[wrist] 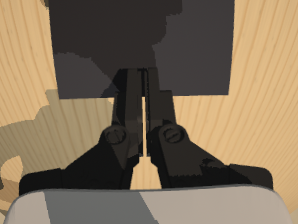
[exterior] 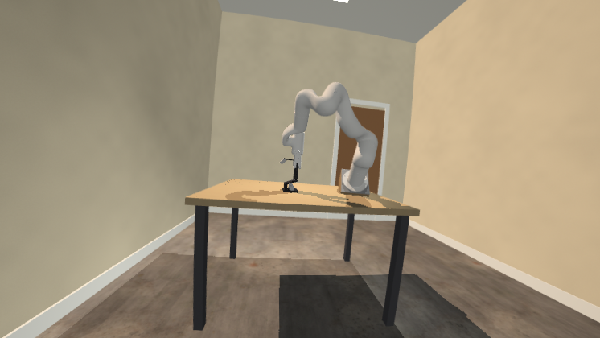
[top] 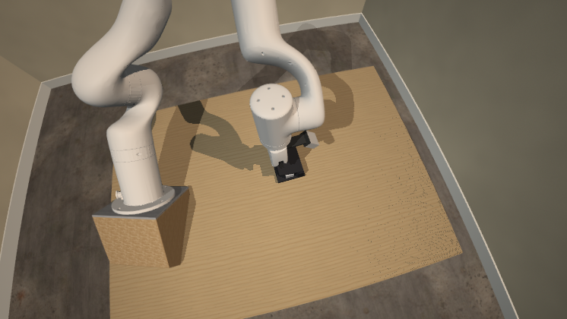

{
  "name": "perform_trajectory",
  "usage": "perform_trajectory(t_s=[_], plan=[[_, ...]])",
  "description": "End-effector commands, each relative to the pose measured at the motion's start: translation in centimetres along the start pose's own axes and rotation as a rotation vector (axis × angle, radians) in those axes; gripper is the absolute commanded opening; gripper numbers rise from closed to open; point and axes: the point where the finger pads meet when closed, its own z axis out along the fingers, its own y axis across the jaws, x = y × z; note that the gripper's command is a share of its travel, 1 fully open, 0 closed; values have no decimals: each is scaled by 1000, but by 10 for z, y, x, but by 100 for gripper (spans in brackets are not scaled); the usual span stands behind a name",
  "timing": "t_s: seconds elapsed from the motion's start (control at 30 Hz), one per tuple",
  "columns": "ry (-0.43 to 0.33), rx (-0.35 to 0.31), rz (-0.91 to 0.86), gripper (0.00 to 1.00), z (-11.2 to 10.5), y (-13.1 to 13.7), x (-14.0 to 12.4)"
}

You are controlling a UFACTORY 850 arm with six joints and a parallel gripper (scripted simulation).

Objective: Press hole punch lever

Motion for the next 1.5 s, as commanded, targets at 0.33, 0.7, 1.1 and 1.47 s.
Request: perform_trajectory(t_s=[0.33,0.7,1.1,1.47], plan=[[1,-1,-1,0,2,0,1],[1,-1,-1,0,3,0,1],[1,-1,-1,0,12,0,1],[1,-1,-1,0,12,0,1]])
